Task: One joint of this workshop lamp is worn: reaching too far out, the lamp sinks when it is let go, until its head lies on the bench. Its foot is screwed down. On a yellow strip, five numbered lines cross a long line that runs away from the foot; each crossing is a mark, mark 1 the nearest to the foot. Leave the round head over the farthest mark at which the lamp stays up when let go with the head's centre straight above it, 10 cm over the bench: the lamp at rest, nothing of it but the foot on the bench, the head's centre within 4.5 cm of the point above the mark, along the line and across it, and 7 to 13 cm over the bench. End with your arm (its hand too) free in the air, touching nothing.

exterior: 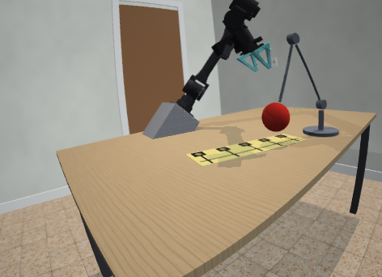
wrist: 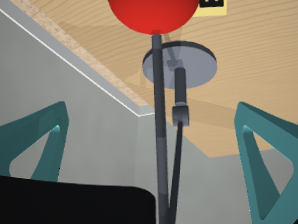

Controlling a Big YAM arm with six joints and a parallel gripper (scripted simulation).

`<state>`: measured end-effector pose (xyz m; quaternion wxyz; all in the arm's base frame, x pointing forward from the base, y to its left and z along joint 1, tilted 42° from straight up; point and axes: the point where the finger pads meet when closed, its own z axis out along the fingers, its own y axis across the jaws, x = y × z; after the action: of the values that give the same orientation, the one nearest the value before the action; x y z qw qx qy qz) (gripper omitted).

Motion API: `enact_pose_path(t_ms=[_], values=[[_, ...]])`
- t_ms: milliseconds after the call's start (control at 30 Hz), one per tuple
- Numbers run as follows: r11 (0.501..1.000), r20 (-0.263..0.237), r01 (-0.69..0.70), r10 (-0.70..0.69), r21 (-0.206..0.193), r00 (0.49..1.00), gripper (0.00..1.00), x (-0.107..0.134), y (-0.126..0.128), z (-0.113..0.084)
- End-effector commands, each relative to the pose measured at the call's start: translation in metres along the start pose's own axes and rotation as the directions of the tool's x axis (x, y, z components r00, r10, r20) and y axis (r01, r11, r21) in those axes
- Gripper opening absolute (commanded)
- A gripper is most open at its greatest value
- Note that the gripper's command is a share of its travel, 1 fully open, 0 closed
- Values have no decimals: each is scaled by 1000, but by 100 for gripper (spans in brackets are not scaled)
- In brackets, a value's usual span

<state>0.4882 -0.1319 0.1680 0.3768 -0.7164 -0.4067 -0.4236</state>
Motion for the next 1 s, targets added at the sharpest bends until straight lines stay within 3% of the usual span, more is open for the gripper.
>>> enact_pose_path(t_ms=[0, 867, 967], values=[[1000, 1, 12, -12, -8, 1000, 100, 4, 2, -4], [1000, 0, 6, -6, -8, 1000, 100, 2, 1, -4], [999, -32, 36, -35, 22, 999, 100, 7, 3, -7]])
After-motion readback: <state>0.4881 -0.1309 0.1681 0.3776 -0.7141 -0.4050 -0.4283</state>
